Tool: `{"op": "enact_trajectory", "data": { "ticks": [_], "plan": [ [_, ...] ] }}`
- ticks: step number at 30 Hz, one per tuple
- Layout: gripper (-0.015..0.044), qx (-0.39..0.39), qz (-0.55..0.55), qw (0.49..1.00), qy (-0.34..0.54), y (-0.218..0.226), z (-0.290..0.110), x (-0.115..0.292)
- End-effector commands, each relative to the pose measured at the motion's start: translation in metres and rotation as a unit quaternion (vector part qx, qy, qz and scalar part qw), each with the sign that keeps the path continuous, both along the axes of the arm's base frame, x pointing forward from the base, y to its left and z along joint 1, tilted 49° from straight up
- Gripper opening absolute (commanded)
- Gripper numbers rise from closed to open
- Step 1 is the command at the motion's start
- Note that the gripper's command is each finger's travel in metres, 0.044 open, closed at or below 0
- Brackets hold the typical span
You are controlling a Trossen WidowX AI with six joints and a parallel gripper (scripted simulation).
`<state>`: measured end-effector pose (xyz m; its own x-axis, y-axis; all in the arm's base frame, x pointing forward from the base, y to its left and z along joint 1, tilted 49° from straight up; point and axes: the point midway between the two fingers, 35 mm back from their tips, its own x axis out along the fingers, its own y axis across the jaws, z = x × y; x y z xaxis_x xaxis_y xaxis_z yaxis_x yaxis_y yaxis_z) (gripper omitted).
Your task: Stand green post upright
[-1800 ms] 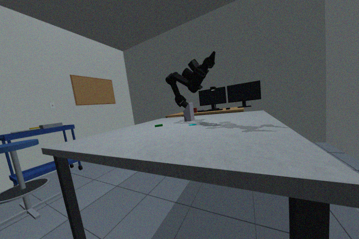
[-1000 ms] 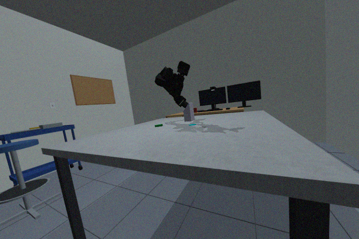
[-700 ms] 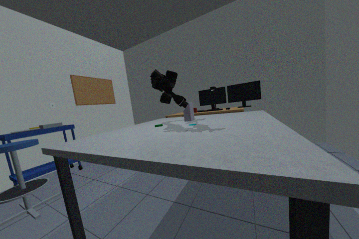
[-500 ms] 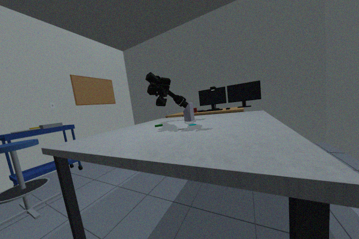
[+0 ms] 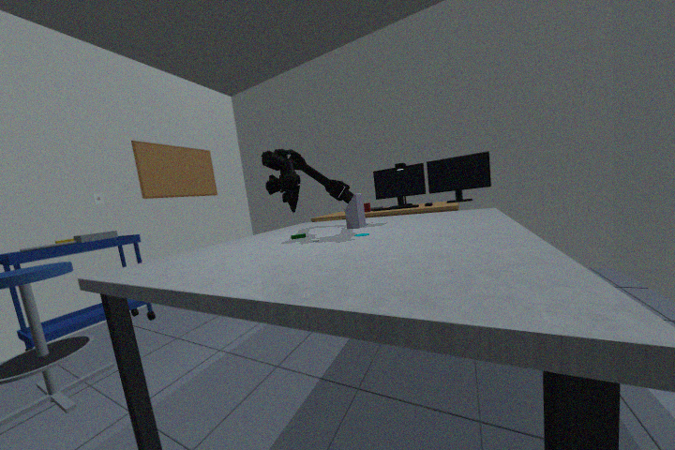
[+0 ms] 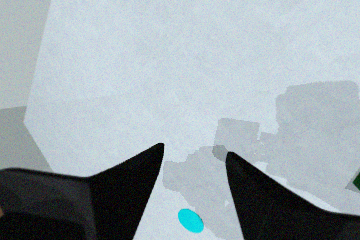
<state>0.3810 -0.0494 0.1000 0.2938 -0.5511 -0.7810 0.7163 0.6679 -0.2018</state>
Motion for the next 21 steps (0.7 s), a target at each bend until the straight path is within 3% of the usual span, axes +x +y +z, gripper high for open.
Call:
{"op": "enact_trajectory", "data": {
  "ticks": [1, 9, 18, 21],
  "plan": [
    [0.0233, -0.042, -0.058, 0.997, 0.03, -0.031, 0.029, -0.045],
    [0.0233, -0.113, -0.137, 0.981, 0.079, -0.07, 0.074, -0.12],
    [0.0233, -0.114, -0.139, 0.98, 0.081, -0.073, 0.073, -0.121],
    [0.0233, -0.109, -0.139, 0.981, 0.081, -0.092, 0.054, -0.117]
  ]
}}
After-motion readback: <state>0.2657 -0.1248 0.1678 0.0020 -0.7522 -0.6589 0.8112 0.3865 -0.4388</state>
